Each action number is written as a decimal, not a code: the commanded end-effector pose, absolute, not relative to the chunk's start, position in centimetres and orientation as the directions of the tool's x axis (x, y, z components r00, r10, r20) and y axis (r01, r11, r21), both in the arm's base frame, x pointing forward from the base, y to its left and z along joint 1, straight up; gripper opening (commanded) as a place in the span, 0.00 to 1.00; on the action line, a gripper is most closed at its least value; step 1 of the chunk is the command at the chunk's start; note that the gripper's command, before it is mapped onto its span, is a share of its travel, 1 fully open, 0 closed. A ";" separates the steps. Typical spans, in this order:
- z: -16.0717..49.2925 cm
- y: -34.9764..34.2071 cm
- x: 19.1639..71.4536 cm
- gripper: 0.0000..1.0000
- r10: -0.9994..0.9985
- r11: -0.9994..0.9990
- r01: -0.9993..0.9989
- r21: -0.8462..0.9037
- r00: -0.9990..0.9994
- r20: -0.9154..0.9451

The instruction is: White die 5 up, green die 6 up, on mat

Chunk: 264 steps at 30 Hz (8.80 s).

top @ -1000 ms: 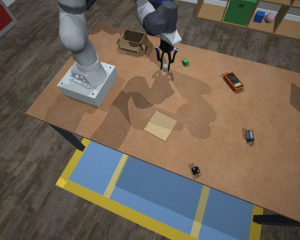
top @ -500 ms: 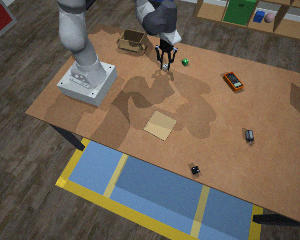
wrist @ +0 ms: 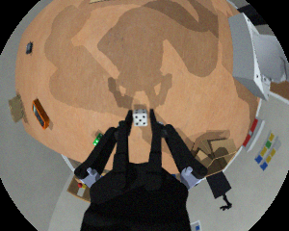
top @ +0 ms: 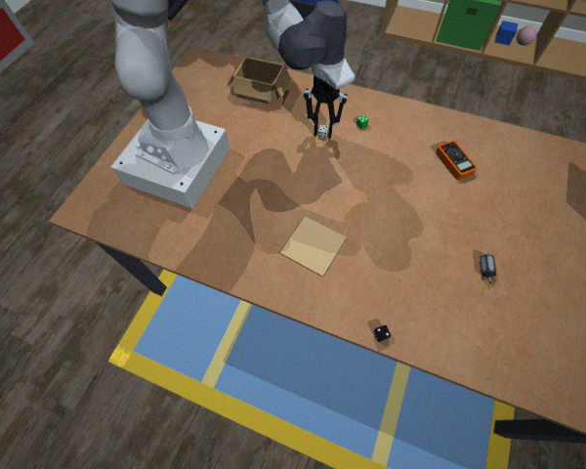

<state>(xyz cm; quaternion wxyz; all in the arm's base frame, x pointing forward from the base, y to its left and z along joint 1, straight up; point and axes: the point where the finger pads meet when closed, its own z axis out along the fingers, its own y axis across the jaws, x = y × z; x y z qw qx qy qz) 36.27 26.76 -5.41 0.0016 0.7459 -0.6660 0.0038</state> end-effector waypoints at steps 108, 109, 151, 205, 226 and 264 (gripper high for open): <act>5.3 -13.1 41.6 0.24 -0.954 0.300 -0.954 -0.008 -0.300 0.004; 5.3 -13.1 41.6 0.24 -0.954 0.300 -0.954 -0.008 -0.300 0.004; -4.3 -13.2 41.7 0.24 -0.954 0.300 -0.954 -0.008 -0.300 0.003; -4.3 -13.3 41.9 0.24 -0.955 0.295 -0.955 -0.008 -0.295 0.004; -4.3 -13.3 41.9 0.24 -0.955 0.295 -0.955 -0.008 -0.295 0.004; -4.3 -13.2 41.8 0.24 -0.955 0.295 -0.955 -0.008 -0.295 0.004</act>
